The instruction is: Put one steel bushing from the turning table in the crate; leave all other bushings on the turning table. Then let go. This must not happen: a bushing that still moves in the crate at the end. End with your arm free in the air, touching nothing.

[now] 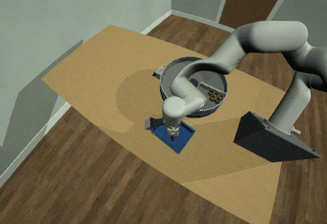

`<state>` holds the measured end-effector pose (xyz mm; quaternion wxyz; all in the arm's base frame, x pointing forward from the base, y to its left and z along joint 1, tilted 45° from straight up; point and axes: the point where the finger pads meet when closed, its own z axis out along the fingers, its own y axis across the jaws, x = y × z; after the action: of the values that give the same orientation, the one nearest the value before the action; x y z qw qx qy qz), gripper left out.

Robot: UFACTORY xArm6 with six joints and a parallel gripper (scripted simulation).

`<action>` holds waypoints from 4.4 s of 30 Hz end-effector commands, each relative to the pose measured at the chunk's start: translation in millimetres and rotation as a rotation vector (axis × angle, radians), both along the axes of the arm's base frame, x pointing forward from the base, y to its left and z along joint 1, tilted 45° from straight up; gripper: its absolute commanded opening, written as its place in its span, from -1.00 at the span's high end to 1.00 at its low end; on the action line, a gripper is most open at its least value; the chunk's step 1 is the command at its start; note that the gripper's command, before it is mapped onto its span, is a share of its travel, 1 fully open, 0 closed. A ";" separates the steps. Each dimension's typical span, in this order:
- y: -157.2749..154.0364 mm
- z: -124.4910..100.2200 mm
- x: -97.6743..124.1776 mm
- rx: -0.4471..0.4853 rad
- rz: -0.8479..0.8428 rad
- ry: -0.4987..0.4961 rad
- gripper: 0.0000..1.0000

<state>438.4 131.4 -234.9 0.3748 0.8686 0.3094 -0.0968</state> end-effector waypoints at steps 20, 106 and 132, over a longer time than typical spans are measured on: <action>-17.3 -18.0 3.8 0.003 0.002 -0.004 1.00; -21.9 -22.7 4.5 0.003 0.002 -0.004 0.18; 2.8 1.9 2.1 0.003 0.002 -0.004 0.18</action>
<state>440.0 123.6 -242.9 0.3746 0.8687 0.3094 -0.0962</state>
